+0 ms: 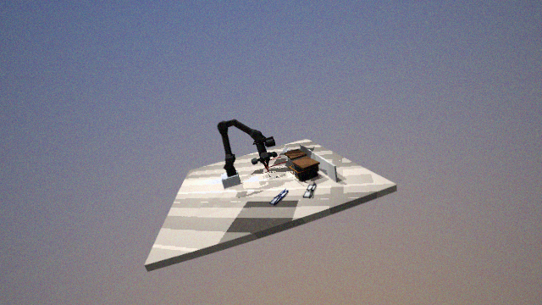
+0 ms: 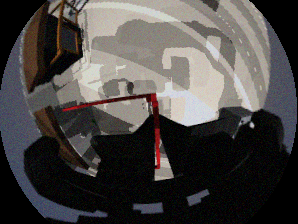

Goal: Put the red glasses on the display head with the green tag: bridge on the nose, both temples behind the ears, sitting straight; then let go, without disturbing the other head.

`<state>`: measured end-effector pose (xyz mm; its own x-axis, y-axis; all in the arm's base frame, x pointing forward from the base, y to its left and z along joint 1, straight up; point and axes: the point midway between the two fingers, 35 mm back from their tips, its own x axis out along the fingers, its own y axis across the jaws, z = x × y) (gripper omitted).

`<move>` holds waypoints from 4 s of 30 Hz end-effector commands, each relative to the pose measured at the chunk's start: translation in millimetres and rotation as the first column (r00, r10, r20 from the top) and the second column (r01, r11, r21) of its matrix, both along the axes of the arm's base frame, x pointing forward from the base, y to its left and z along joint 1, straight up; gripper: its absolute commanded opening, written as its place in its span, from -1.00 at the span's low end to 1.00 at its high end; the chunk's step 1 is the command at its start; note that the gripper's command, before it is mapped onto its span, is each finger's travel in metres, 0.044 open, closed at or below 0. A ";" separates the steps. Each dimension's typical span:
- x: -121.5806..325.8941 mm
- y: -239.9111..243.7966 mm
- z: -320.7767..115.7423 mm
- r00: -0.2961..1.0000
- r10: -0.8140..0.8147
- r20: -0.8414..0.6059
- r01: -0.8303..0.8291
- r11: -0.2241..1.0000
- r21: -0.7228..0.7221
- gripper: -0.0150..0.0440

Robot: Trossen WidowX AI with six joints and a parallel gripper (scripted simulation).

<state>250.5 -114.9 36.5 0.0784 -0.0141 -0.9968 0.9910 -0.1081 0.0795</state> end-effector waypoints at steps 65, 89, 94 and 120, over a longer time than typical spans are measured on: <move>103.9 -11.8 3.2 1.000 -0.005 0.000 0.005 1.000 0.004 -0.49; 139.8 -15.8 5.4 1.000 -0.005 0.003 0.005 1.000 0.003 -0.49; 142.5 -16.0 5.6 1.000 -0.005 0.003 0.005 1.000 0.003 -0.49; 142.6 -15.6 0.0 1.000 0.000 0.003 0.000 1.000 0.006 -0.22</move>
<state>393.1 -130.5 36.4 0.0818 -0.0076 -0.9966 0.9906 -0.1089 0.0822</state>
